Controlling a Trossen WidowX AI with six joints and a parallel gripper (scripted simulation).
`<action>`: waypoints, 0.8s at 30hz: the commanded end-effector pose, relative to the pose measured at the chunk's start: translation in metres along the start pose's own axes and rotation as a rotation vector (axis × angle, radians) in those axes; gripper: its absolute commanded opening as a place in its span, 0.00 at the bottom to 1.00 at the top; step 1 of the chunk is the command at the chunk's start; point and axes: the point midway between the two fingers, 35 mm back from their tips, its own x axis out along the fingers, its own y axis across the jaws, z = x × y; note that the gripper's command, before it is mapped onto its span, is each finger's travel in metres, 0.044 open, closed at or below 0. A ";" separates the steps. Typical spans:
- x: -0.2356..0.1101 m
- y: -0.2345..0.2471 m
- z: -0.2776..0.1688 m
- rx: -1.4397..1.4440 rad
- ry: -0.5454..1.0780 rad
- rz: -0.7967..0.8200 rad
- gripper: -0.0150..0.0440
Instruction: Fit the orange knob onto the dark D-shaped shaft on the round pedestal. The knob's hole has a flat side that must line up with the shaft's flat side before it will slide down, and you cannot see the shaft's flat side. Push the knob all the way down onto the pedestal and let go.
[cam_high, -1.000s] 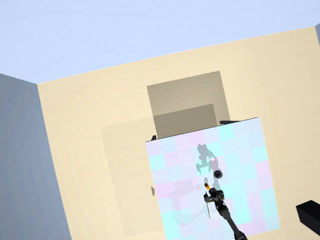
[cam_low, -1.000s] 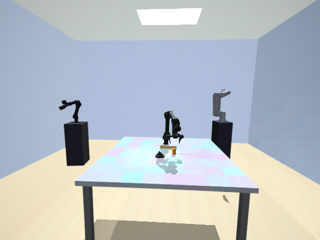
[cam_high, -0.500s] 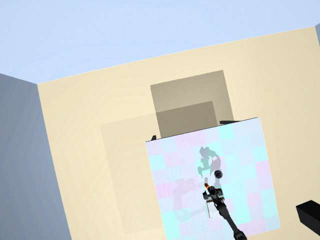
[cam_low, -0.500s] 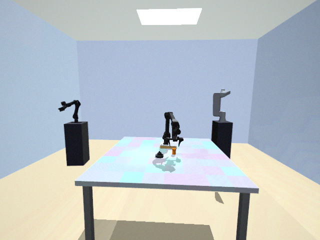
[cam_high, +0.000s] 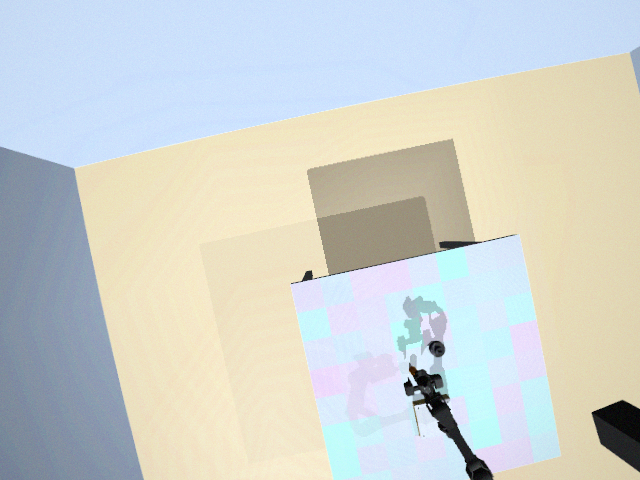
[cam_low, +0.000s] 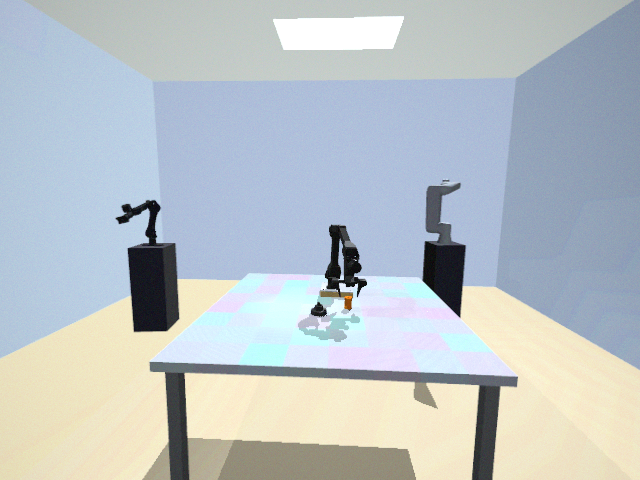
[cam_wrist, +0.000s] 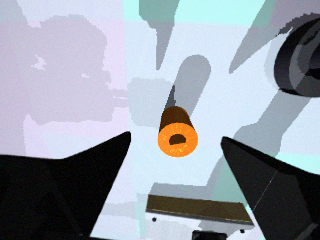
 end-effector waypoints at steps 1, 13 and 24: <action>0.011 -0.002 -0.002 -0.001 0.013 -0.010 1.00; 0.031 -0.002 -0.003 0.000 0.014 -0.010 1.00; 0.048 -0.002 -0.004 0.002 0.014 -0.010 1.00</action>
